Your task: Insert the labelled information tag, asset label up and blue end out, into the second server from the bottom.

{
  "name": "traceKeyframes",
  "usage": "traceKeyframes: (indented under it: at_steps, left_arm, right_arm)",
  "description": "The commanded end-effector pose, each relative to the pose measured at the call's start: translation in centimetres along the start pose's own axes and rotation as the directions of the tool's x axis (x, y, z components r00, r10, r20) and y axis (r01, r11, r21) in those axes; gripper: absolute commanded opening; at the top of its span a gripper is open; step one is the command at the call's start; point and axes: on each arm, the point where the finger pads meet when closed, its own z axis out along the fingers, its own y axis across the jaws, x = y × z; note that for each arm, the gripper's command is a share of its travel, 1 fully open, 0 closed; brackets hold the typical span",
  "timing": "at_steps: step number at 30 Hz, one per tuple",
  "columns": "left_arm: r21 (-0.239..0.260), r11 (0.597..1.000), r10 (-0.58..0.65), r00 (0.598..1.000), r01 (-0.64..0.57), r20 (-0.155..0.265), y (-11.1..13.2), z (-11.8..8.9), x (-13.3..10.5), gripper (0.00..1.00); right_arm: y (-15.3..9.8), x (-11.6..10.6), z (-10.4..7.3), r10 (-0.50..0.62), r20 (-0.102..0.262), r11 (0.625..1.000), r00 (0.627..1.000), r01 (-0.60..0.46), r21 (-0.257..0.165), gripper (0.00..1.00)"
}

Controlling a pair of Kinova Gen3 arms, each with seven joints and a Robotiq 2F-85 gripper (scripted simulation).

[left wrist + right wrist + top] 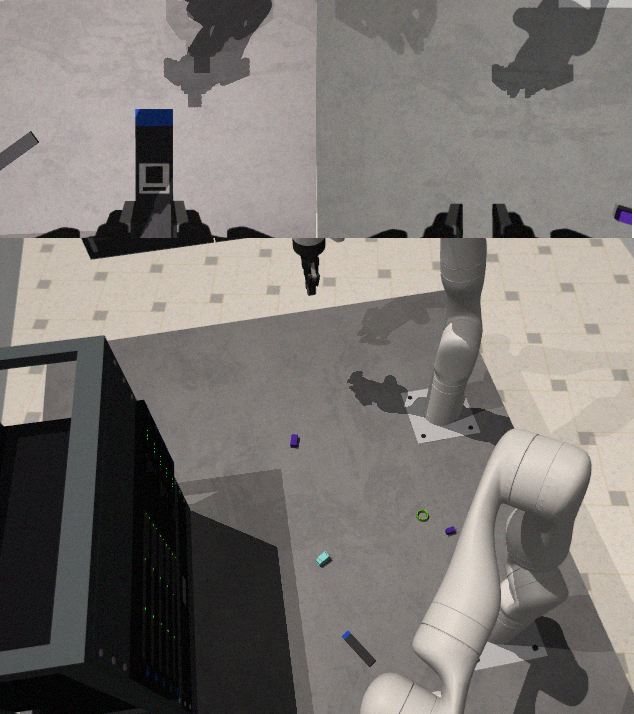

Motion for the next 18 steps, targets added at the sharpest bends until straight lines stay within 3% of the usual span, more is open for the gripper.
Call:
traceKeyframes:
  at_steps: [1,18]
  left_arm:
    - [0.005,0.999,-0.052,0.999,0.052,0.01,0.84,-0.42,1.07,0.192]
    - [0.008,0.997,-0.076,0.997,0.076,0.014,1.18,-0.58,1.59,0.192]
  right_arm:
    - [-0.01,-0.01,-0.05,0.0,0.001,1.0,1.0,0.0,0.001,0.263]
    - [0.48,-0.21,0.46,-0.037,-0.017,0.999,0.999,0.037,0.006,0.263]
